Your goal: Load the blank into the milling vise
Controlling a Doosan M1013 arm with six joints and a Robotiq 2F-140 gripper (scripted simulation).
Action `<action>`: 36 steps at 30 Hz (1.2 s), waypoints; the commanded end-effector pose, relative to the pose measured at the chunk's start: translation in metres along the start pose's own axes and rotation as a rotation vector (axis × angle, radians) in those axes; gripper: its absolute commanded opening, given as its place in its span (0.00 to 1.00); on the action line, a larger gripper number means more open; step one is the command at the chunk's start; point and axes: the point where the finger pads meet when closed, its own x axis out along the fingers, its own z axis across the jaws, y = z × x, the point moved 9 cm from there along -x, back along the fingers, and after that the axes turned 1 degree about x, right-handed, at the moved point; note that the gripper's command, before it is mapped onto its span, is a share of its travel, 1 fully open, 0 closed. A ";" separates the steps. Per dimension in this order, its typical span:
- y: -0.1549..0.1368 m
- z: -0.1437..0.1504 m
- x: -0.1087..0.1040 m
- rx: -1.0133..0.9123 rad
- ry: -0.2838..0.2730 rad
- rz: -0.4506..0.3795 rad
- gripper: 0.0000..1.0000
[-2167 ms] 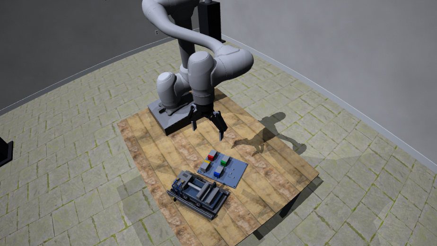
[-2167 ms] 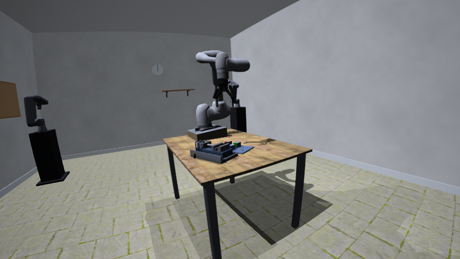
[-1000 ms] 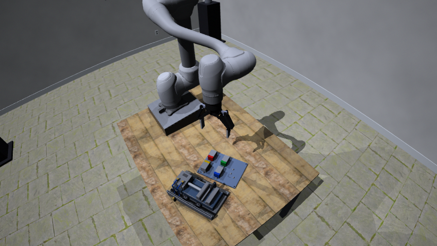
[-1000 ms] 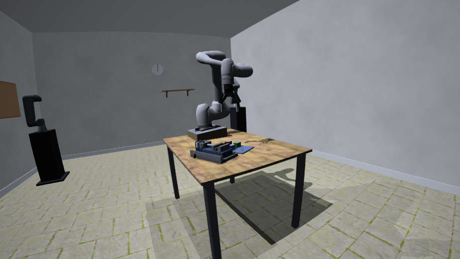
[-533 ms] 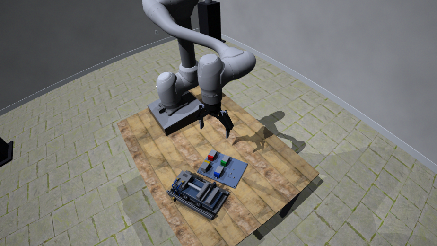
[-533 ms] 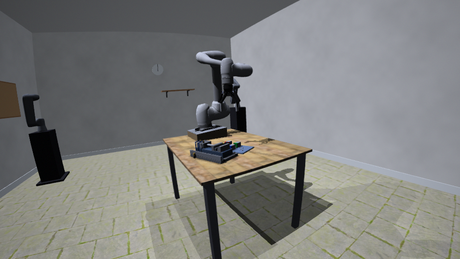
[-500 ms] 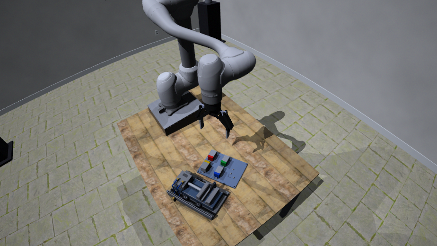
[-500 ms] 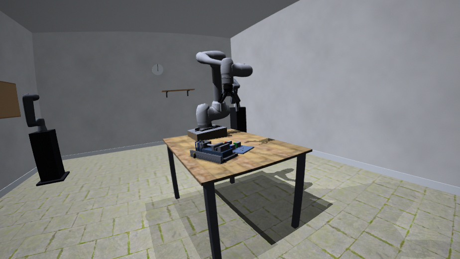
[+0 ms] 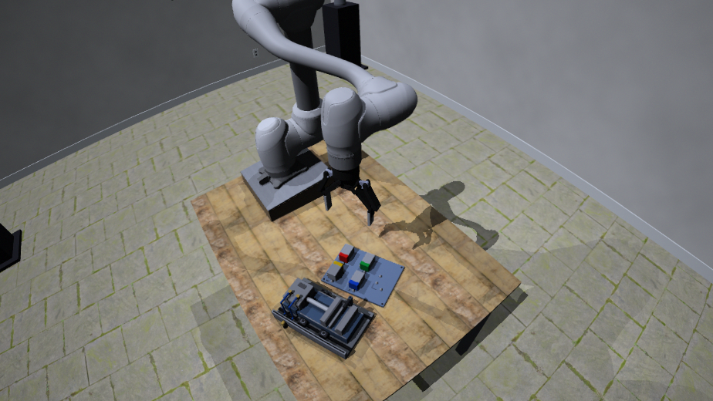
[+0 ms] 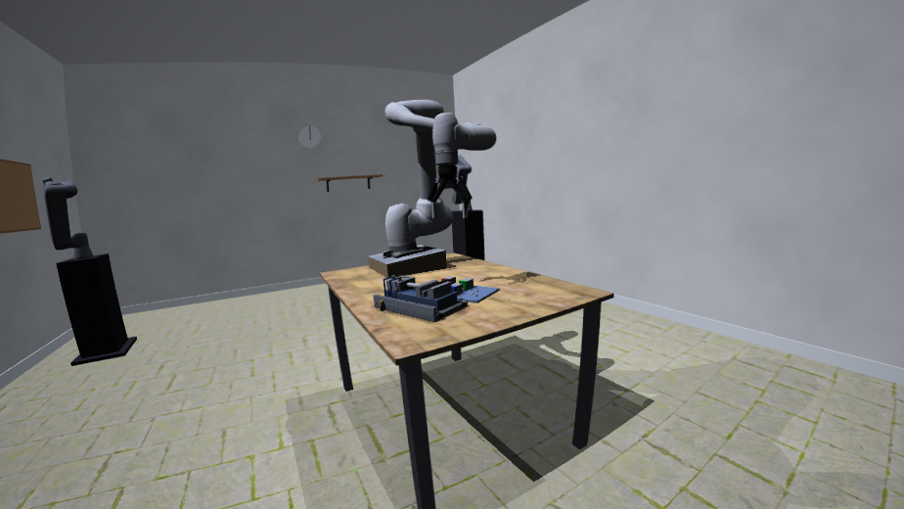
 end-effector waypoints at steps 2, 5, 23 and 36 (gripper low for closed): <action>0.000 0.000 0.000 0.000 0.000 0.000 1.00; 0.001 0.000 -0.001 0.000 0.000 0.000 1.00; 0.003 0.000 -0.002 0.000 0.000 0.000 1.00; 0.004 0.000 -0.002 0.000 0.000 0.000 1.00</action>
